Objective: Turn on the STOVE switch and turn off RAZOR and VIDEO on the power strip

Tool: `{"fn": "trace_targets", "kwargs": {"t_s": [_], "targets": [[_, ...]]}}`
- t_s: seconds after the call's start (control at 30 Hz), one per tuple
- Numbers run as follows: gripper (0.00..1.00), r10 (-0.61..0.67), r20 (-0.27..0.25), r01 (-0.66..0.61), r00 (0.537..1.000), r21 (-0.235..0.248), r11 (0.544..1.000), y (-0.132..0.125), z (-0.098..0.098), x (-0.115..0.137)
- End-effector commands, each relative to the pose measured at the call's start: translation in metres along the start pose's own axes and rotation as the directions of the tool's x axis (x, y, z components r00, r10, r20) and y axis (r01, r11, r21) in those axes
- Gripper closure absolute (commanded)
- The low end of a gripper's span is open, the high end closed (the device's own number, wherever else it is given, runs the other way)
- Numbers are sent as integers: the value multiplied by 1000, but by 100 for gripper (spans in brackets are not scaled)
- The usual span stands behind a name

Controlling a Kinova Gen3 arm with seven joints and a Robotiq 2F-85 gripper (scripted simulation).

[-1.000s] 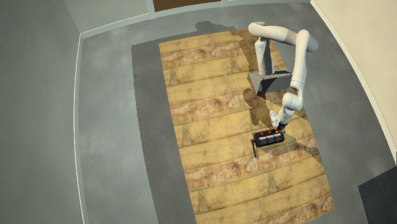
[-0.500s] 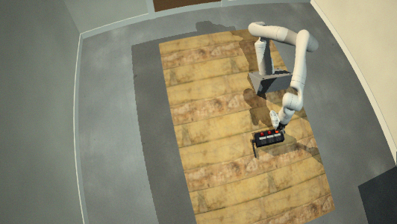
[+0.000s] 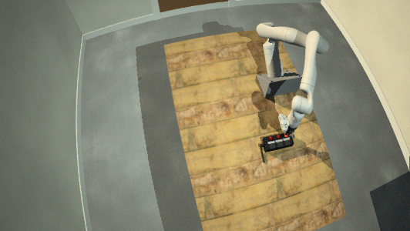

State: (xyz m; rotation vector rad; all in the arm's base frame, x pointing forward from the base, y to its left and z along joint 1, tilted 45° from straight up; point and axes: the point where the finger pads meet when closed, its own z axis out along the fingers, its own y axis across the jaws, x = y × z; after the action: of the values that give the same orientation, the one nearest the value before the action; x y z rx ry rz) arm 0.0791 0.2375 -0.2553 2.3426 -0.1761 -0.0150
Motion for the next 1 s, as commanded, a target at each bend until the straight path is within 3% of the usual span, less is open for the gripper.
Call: {"fn": "trace_targets", "kwargs": {"t_s": [0.0,0.97], "targets": [[100,0,0,0,1000,2,1000,-1,-1,0],[100,0,0,0,1000,2,1000,-1,4,0]]}}
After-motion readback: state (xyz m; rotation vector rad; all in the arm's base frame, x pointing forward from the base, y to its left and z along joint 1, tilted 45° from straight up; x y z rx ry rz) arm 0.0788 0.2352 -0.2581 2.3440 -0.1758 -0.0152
